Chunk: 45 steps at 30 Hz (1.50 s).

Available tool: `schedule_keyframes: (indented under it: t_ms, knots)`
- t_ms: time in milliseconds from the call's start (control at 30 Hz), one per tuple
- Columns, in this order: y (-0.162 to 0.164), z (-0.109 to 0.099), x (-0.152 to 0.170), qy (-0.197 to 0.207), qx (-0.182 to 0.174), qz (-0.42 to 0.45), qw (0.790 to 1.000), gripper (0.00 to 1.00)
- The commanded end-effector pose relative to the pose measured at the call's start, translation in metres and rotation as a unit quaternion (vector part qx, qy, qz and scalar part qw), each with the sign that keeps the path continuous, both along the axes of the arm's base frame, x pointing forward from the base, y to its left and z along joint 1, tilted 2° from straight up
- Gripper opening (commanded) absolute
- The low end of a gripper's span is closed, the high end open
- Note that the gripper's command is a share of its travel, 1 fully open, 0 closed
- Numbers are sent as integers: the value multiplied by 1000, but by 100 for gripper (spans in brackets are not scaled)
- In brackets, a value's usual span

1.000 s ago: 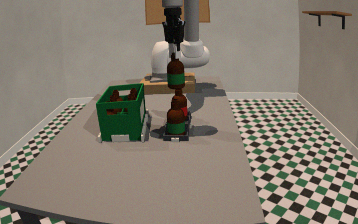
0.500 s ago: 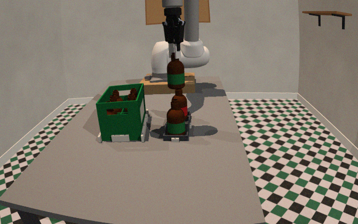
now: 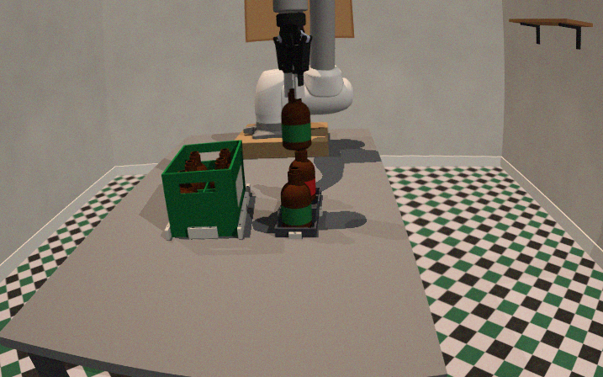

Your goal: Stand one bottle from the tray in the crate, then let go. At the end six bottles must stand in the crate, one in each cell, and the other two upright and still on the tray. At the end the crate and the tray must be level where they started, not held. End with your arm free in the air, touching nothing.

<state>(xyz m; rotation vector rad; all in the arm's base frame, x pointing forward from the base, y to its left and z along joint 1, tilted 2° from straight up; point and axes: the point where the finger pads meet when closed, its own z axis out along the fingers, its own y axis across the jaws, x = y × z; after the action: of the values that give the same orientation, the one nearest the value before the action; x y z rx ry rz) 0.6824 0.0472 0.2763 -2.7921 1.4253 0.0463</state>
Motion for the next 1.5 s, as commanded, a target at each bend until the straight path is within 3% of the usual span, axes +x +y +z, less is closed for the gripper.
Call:
schedule_keyframes:
  t_ms: [0,1467]
  knots:
    - [0,0,0,0,0,0,1000,0]
    - [-20,0,5,0,0,0,1000,0]
